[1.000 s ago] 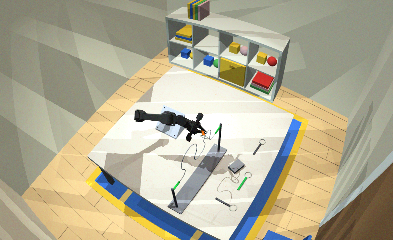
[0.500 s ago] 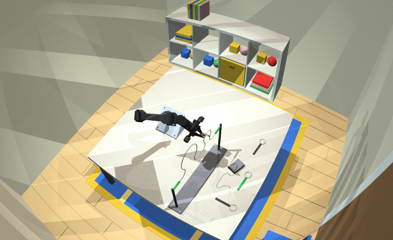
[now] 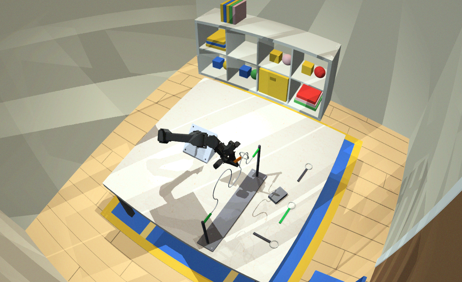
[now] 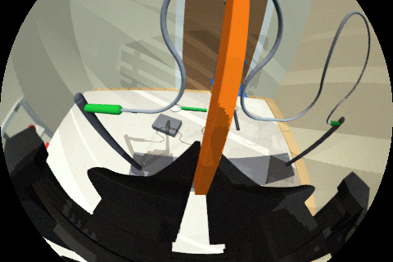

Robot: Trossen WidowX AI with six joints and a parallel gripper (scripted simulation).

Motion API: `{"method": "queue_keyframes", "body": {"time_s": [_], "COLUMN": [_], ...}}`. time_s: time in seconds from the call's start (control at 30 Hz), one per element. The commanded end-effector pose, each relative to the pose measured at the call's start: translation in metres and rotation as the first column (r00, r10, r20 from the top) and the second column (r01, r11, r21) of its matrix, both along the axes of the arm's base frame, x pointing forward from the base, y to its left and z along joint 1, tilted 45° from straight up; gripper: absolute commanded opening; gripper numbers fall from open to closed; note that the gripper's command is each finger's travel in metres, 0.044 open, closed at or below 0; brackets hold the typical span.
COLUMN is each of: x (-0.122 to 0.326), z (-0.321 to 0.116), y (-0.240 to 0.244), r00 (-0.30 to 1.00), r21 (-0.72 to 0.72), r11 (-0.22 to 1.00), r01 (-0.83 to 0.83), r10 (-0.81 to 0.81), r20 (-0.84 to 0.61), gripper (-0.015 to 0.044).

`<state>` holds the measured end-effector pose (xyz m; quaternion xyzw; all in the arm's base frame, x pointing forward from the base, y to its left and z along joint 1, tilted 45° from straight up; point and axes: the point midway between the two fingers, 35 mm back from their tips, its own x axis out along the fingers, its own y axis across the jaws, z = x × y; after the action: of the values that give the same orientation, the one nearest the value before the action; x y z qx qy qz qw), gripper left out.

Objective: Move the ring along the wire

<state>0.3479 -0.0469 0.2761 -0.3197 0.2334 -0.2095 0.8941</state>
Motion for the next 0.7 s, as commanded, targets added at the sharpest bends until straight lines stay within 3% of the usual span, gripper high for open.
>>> {"method": "queue_keyframes", "body": {"time_s": [0.0,0.67], "x": [-0.003,-0.006], "z": [0.005,0.033], "y": [-0.006,-0.024], "r00": [1.000,0.997], "r21": [-0.093,-0.542], "r11": [0.996,0.840], "r01": [0.005,-0.010], "r10": [-0.005,-0.035], "r20": [-0.009,-0.071], "gripper": [-0.0150,-0.0150]}}
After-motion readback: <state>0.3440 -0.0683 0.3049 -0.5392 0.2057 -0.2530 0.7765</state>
